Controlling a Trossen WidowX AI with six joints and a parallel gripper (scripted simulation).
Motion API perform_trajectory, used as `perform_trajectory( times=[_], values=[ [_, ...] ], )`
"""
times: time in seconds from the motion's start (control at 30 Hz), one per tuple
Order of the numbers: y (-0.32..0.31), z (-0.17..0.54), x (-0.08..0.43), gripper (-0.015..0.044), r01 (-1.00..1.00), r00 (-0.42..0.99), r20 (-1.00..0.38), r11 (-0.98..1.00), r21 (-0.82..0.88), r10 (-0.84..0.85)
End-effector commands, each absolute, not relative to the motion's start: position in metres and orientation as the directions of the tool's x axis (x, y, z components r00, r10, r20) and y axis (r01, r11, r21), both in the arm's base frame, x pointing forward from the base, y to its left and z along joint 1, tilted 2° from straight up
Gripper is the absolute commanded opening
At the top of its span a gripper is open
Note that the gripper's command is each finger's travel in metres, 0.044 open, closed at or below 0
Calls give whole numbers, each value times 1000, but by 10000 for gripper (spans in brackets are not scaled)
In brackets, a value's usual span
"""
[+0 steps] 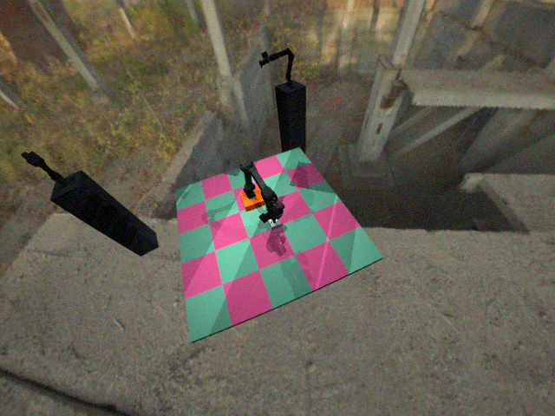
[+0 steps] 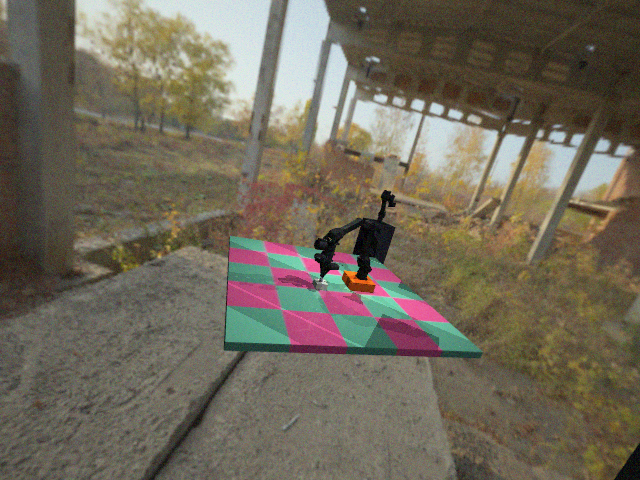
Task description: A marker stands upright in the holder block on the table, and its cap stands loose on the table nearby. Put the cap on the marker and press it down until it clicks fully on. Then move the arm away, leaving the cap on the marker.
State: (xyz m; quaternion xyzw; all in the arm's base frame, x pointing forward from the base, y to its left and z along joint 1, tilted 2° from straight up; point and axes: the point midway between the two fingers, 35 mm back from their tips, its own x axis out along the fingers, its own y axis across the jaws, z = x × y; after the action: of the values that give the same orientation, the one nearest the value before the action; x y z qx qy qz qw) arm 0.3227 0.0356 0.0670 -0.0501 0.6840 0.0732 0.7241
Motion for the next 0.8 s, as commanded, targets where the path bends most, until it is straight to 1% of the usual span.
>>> perform_trajectory(
  times=[0.0, 0.1, 0.67, 0.77],
  values=[
    [36, 47, 322, 0, -169, 37, -999, 985, 28, 35],
    [36, 48, 323, 0, -169, 37, -999, 985, 28, 35],
    [36, 51, 323, 440, -174, 40, -998, 984, 30, 37],
    [36, 60, 324, 440, -174, 40, -999, 984, 30, 37]
  ],
)
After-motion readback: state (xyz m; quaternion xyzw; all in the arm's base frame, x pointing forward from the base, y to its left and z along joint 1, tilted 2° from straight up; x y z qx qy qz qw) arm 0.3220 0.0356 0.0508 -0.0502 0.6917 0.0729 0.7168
